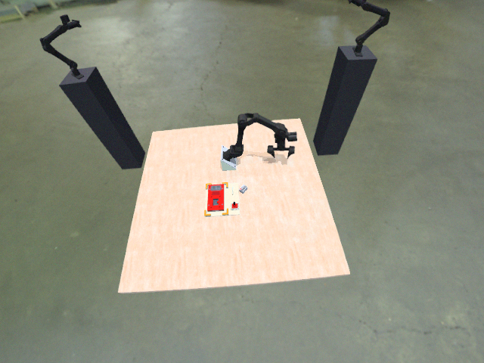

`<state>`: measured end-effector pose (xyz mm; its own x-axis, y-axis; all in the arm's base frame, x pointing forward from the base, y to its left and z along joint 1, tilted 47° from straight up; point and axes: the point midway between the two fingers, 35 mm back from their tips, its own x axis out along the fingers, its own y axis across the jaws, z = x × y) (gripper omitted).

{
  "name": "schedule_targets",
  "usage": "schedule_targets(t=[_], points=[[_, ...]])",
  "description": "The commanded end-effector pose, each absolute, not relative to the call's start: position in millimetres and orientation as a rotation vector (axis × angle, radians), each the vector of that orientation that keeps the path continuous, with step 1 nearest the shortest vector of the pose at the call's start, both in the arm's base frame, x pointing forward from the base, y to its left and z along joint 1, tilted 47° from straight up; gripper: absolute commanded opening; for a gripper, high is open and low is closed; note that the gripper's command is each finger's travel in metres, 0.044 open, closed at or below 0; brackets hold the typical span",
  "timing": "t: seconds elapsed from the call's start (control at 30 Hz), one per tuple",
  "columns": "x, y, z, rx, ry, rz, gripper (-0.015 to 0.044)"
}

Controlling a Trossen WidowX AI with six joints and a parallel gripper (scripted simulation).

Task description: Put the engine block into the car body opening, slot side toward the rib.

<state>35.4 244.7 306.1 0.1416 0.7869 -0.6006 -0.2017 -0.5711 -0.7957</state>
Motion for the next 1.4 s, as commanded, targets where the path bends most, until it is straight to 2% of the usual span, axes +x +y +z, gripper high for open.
schedule_targets(t=[0.0,1.37], points=[[45.6,246.6,292.8,-1.584,-0.448,1.570,0.0440],[156.0,214.4,211.0,-0.970,0.599,1.341,0.0440]])
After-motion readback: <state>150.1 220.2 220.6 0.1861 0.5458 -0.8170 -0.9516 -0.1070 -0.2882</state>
